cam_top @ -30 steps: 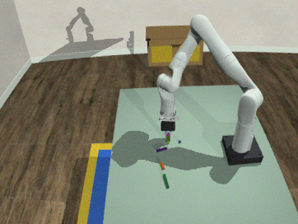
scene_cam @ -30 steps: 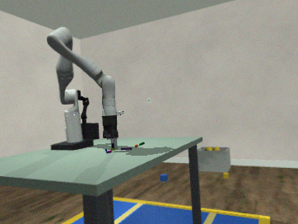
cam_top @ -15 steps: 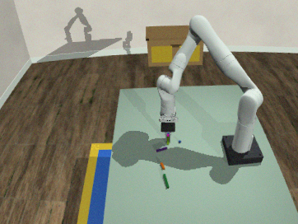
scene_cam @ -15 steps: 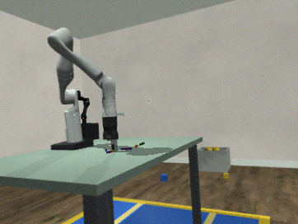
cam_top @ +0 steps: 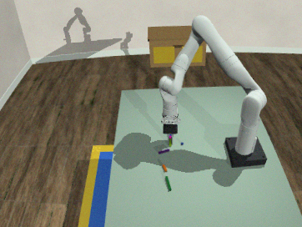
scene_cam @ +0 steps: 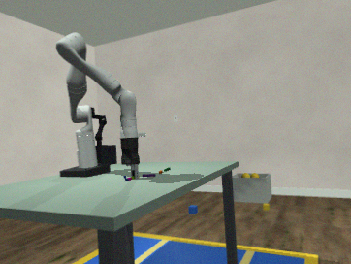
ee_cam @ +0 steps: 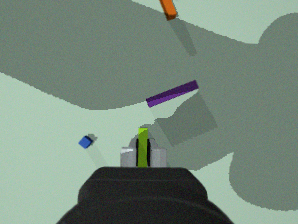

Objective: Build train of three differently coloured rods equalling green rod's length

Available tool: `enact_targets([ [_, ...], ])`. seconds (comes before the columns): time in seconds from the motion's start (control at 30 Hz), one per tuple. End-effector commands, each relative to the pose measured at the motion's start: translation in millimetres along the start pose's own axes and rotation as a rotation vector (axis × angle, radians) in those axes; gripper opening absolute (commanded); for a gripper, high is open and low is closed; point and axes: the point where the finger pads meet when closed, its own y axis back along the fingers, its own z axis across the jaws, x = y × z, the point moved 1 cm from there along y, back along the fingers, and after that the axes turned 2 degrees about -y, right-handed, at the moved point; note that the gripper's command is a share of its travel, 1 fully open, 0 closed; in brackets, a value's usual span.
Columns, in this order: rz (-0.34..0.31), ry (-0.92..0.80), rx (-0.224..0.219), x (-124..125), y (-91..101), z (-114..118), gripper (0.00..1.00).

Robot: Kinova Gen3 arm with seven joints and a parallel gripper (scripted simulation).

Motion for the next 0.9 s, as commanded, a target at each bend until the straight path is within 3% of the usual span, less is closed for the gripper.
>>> enact_targets([
  [0.0,0.0,0.0,-0.004,0.7,-0.9,0.5,0.24],
  [0.5,0.0,0.0,-0.004,0.7,-0.9,0.5,0.24],
  [0.53,0.0,0.0,-0.004,0.7,-0.9,0.5,0.3],
  [0.6,0.0,0.0,-0.004,0.7,-0.9,0.5,0.3],
  [0.63,0.0,0.0,-0.004,0.7,-0.9,0.5,0.36],
  [0.7,0.0,0.0,-0.004,0.7,-0.9,0.5,0.36],
  [0.73,0.0,0.0,-0.004,0.7,-0.9,0.5,0.42],
  [0.87,0.0,0.0,-0.004,0.7,-0.9,0.5,0.48],
])
